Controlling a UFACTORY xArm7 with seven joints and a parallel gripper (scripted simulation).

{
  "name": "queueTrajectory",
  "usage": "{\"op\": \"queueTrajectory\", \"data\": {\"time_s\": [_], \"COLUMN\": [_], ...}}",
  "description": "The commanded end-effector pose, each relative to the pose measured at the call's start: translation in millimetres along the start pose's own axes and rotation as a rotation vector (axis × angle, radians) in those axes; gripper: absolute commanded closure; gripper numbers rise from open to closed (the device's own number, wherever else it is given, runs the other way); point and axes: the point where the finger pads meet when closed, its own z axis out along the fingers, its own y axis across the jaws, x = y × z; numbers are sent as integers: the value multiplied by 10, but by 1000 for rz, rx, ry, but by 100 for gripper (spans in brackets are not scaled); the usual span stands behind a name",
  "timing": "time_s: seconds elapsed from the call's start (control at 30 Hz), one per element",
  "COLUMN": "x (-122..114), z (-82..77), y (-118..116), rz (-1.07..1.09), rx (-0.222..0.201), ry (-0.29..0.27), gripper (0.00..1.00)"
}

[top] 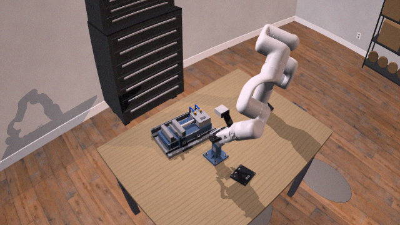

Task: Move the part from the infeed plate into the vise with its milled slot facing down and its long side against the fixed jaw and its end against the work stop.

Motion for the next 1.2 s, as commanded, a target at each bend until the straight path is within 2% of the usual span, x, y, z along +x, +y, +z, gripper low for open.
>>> {"op": "queueTrajectory", "data": {"time_s": [0.0,0.8,0.83,1.17], "x": [7,7,7,7], "z": [-13,-13,-13,-13], "y": [-11,-11,-11,-11], "rz": [3,3,3,3], "rx": [3,3,3,3], "ry": [2,4,4,4], "gripper": [11,11,100,100]}}
